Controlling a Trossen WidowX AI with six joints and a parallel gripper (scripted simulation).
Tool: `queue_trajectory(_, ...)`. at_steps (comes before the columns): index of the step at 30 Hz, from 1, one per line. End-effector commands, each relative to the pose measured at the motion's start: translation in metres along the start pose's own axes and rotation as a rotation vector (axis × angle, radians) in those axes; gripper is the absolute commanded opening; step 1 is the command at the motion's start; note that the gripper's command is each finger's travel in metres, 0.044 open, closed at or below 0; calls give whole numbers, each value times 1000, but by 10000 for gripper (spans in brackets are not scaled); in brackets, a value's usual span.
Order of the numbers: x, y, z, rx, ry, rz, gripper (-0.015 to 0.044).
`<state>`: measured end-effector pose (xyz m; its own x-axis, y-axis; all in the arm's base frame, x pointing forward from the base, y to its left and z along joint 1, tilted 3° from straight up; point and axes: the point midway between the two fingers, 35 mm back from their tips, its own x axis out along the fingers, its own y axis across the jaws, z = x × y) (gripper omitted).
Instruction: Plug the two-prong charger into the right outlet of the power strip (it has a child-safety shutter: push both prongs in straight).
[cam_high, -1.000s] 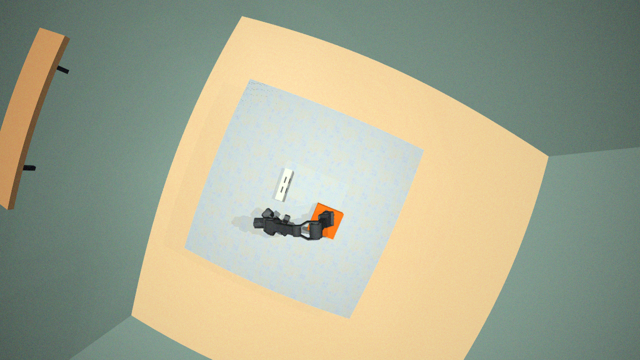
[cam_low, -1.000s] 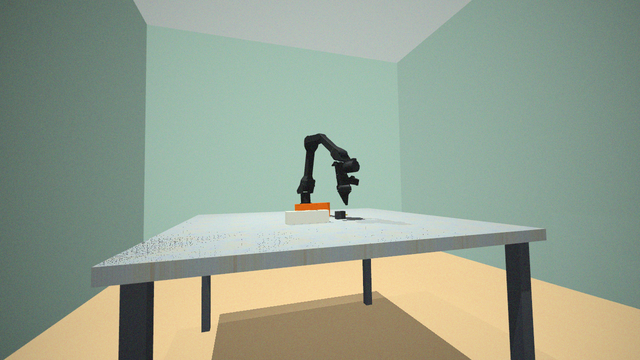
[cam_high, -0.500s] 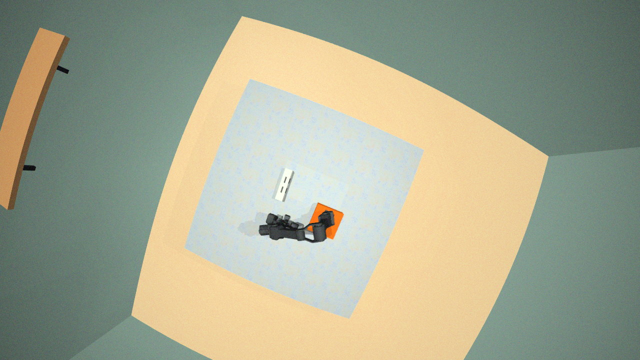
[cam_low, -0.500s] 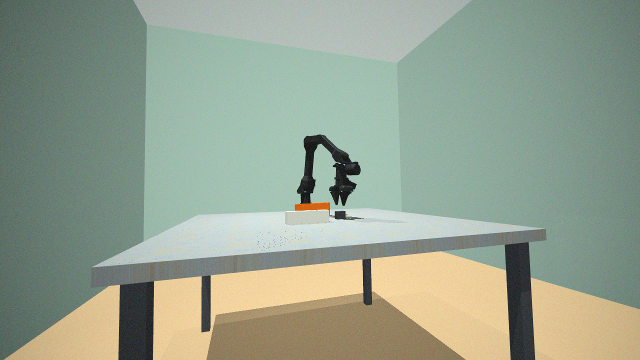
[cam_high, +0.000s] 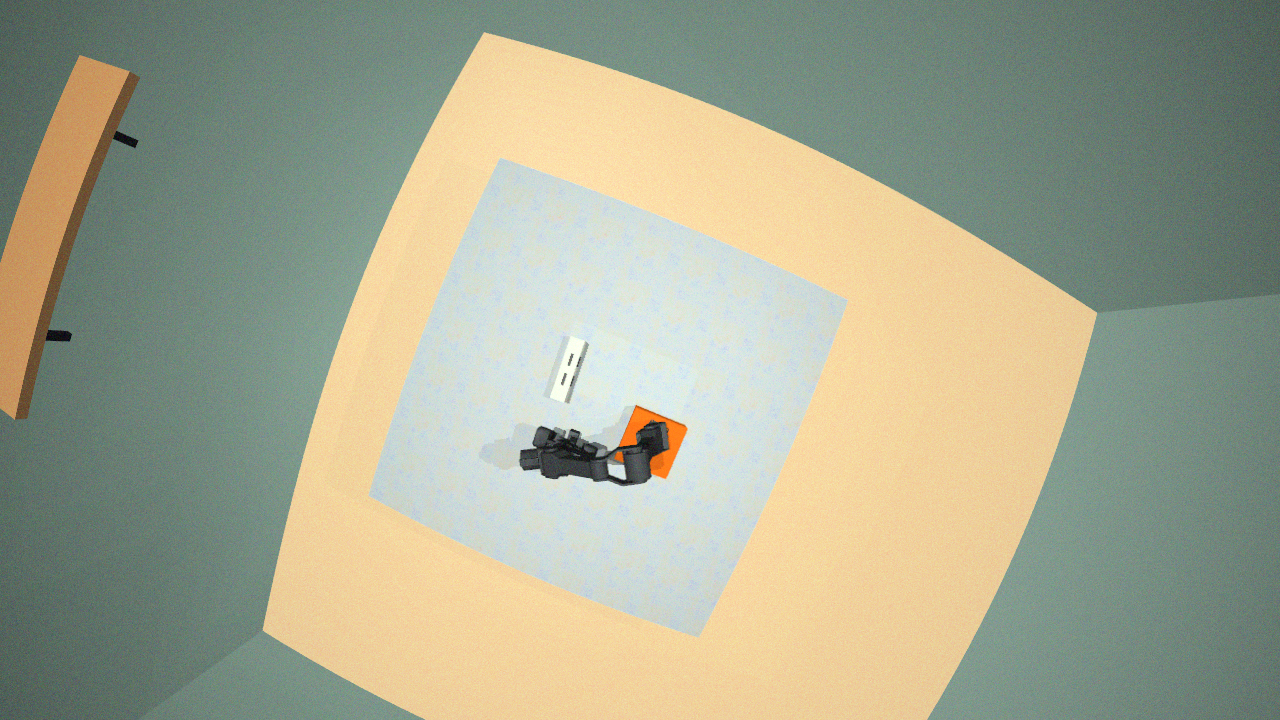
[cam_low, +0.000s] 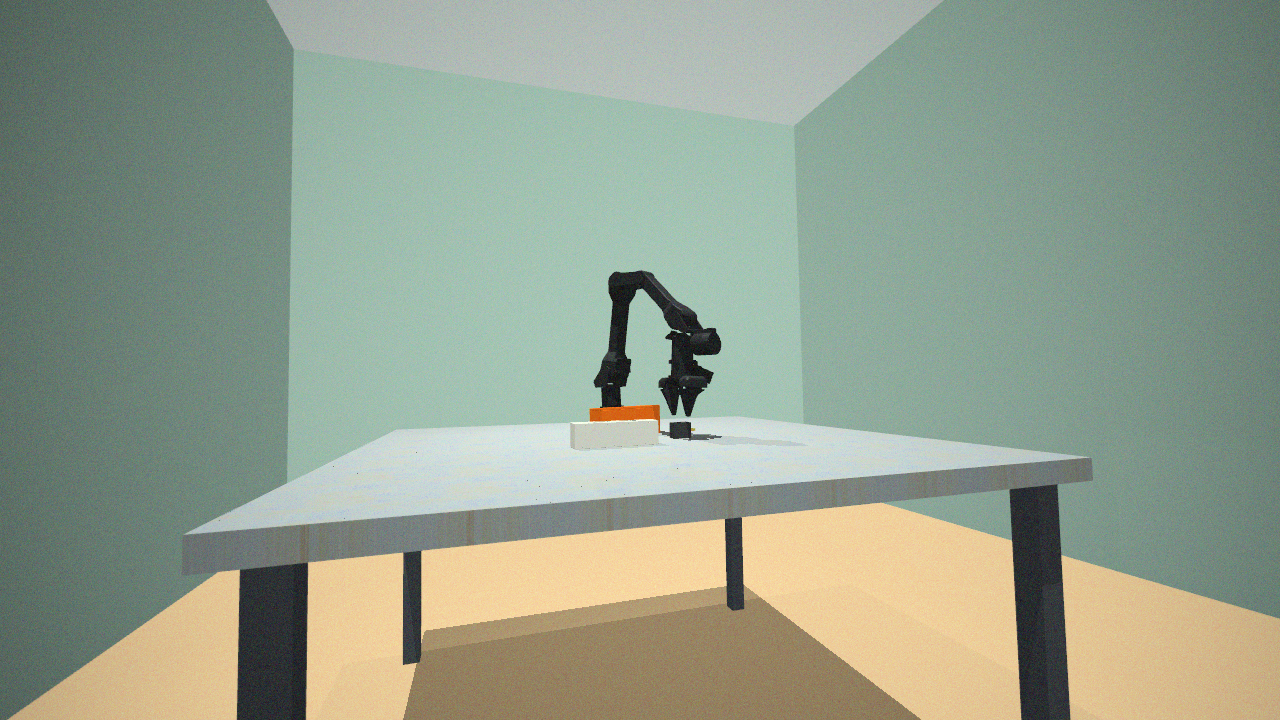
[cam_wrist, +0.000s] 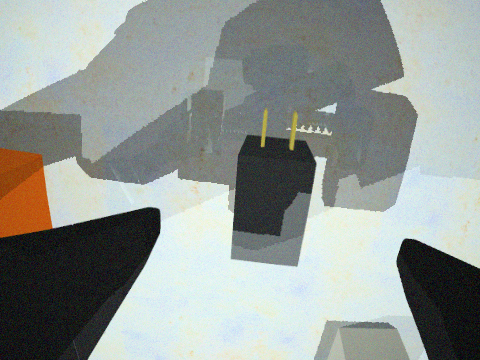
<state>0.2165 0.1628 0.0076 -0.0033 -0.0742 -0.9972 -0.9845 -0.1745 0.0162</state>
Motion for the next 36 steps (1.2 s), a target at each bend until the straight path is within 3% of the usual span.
queue_trajectory(1, 10, 3, -1, -8, 13, 14, 440)
queue_trajectory(34, 51, 4, 0, -8, 14, 14, 440)
queue_trajectory(36, 48, 3, 2, -1, 4, 8, 387)
